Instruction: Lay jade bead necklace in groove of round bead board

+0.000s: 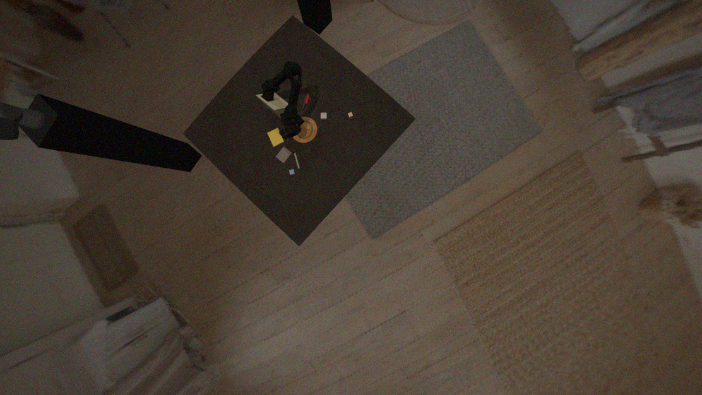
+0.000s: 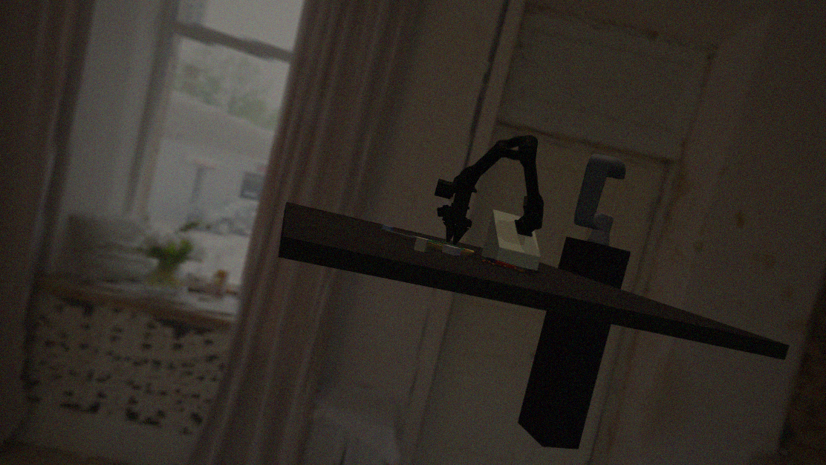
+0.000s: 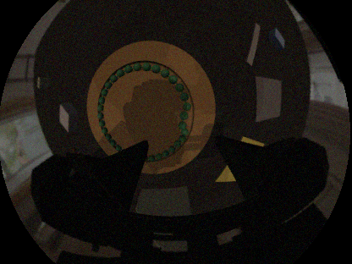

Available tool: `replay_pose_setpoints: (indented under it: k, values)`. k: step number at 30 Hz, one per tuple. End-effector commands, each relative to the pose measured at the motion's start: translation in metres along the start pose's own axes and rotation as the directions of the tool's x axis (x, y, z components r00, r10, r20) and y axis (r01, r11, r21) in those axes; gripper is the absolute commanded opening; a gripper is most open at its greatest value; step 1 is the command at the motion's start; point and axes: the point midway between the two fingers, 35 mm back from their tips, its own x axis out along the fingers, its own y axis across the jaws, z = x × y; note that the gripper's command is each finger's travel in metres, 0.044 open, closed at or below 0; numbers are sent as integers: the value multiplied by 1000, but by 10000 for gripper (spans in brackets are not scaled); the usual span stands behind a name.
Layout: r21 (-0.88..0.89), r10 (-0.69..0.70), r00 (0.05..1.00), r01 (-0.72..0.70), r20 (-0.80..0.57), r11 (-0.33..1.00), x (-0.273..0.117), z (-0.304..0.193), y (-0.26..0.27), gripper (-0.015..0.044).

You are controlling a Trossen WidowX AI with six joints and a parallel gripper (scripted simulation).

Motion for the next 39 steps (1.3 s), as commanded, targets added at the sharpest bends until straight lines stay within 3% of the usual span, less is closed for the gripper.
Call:
replay_pose_setpoints:
  k: [1,7,14,19,39]
  values:
    - [-7,-4,1000,4,0,1000,-1,1,0,440]
    - [-7,-4,1000,4,0,1000,-1,1,0,440]
    - [269,-5,1000,5,1,963,-30,29,-3,256]
    - [301,-5,1000,5,1,954,-34,32,-3,125]
    - [292,-9,1000,6,7,956,-13,34,-2,120]
